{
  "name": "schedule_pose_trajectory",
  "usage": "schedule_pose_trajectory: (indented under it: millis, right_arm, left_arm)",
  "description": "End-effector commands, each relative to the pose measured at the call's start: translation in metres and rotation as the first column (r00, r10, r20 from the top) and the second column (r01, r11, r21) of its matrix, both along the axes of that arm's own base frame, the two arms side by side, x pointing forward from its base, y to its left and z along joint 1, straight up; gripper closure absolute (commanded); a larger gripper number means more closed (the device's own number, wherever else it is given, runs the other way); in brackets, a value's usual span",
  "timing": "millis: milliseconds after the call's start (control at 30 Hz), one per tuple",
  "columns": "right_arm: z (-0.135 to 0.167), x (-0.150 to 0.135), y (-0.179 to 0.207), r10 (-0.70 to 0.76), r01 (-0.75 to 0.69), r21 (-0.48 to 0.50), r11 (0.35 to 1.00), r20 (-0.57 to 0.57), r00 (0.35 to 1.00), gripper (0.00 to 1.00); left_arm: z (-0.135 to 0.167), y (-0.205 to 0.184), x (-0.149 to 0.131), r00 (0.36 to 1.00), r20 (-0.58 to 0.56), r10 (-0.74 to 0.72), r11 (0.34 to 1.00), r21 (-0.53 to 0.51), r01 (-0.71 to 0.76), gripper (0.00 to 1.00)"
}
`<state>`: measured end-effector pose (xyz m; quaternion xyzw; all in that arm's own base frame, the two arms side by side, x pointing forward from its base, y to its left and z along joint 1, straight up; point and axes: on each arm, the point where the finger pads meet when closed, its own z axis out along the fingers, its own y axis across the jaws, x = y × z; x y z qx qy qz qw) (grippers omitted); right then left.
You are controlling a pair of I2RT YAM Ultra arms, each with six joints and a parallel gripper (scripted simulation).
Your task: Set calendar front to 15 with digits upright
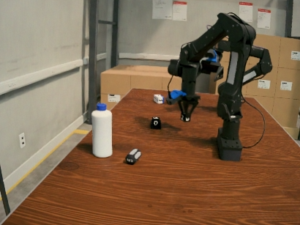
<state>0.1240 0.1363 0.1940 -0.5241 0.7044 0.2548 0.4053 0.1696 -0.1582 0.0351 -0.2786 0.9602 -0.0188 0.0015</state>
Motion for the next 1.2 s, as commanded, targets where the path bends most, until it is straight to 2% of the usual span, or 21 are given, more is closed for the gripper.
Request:
schedule_pose_trajectory:
  millis: [0, 100, 300, 433, 600, 667, 700, 867, 1167]
  right_arm:
    - [0.009, 0.000, 0.002, 0.007, -0.007, 0.021, 1.000, -0.003, 1.000, 0.00]
    - [0.009, -0.001, 0.002, 0.009, -0.008, 0.024, 1.000, -0.013, 1.000, 0.00]
    - [-0.014, 0.008, -0.013, -0.126, 0.118, -0.118, 0.986, -0.066, 0.990, 0.00]
    - [-0.033, 0.017, -0.031, -0.306, 0.280, -0.241, 0.929, -0.079, 0.949, 0.00]
    - [-0.036, 0.036, -0.061, -0.514, 0.487, -0.264, 0.832, -0.039, 0.857, 0.00]
    - [-0.036, 0.036, -0.061, -0.514, 0.487, -0.264, 0.832, -0.039, 0.857, 0.00]
    - [-0.036, 0.040, -0.069, -0.599, 0.571, -0.275, 0.774, -0.022, 0.801, 0.00]
    - [-0.031, 0.052, -0.093, -0.749, 0.728, -0.248, 0.639, 0.018, 0.663, 0.00]
    - [-0.019, 0.063, -0.131, -0.914, 0.909, -0.148, 0.390, 0.056, 0.402, 0.00]
  left_arm:
    - [0.017, 0.004, -0.002, 1.000, 0.005, -0.013, 0.999, 0.030, 0.012, 0.74]
    - [0.015, 0.005, -0.003, 1.000, -0.004, -0.021, 0.999, 0.037, 0.021, 0.74]
    - [0.022, -0.007, 0.019, 0.999, -0.027, -0.023, 0.999, 0.037, 0.024, 0.74]
    - [0.029, -0.026, 0.053, 1.000, -0.021, -0.020, 0.999, 0.027, 0.021, 0.74]
    - [0.032, -0.038, 0.077, 1.000, -0.021, -0.018, 1.000, 0.014, 0.018, 0.74]
    - [0.032, -0.038, 0.077, 1.000, -0.021, -0.018, 1.000, 0.014, 0.018, 0.74]
    - [0.033, -0.040, 0.081, 1.000, -0.020, -0.017, 1.000, 0.012, 0.017, 0.74]
    - [0.034, -0.047, 0.097, 1.000, -0.015, -0.014, 1.000, 0.008, 0.014, 0.74]
    - [0.034, -0.054, 0.115, 1.000, -0.008, -0.025, 1.000, 0.001, 0.025, 0.74]
